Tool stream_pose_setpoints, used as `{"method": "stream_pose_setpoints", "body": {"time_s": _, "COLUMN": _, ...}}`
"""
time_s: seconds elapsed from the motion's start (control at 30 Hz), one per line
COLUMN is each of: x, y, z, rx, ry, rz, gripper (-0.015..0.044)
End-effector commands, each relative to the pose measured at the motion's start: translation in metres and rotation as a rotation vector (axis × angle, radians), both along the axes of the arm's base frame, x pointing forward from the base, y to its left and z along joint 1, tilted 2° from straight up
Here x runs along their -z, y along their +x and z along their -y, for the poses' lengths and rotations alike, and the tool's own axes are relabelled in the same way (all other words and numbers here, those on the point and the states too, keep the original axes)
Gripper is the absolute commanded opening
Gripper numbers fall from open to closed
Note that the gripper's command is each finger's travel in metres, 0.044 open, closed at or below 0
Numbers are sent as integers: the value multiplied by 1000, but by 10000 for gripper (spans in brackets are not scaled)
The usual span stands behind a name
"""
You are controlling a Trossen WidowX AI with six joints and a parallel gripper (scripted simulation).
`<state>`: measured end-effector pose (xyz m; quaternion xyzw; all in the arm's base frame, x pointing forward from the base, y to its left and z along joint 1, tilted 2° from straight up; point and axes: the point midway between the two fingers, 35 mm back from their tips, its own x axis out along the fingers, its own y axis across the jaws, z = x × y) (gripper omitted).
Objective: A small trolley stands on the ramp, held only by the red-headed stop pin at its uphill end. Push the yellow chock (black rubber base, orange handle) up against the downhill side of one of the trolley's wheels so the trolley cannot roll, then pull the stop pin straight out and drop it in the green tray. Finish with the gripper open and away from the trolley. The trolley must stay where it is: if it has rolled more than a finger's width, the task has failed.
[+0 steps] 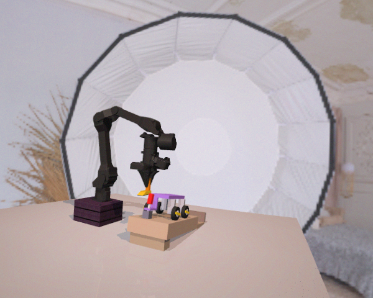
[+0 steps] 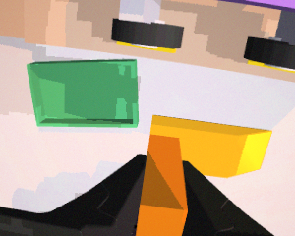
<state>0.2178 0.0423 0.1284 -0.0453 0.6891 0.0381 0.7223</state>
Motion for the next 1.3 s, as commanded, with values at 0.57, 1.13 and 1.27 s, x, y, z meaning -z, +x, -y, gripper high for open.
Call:
{"method": "stream_pose_setpoints", "body": {"time_s": 0.57, "x": 11, "y": 2, "z": -78, "rx": 3, "ry": 1, "rz": -1, "gripper": 0}}
{"method": "stream_pose_setpoints", "body": {"time_s": 1.13, "x": 17, "y": 7, "z": -130, "rx": 8, "ry": -76, "rz": 6, "gripper": 0}}
{"method": "stream_pose_setpoints", "body": {"time_s": 1.27, "x": 17, "y": 7, "z": -131, "rx": 9, "ry": -110, "rz": 12, "gripper": 0}}
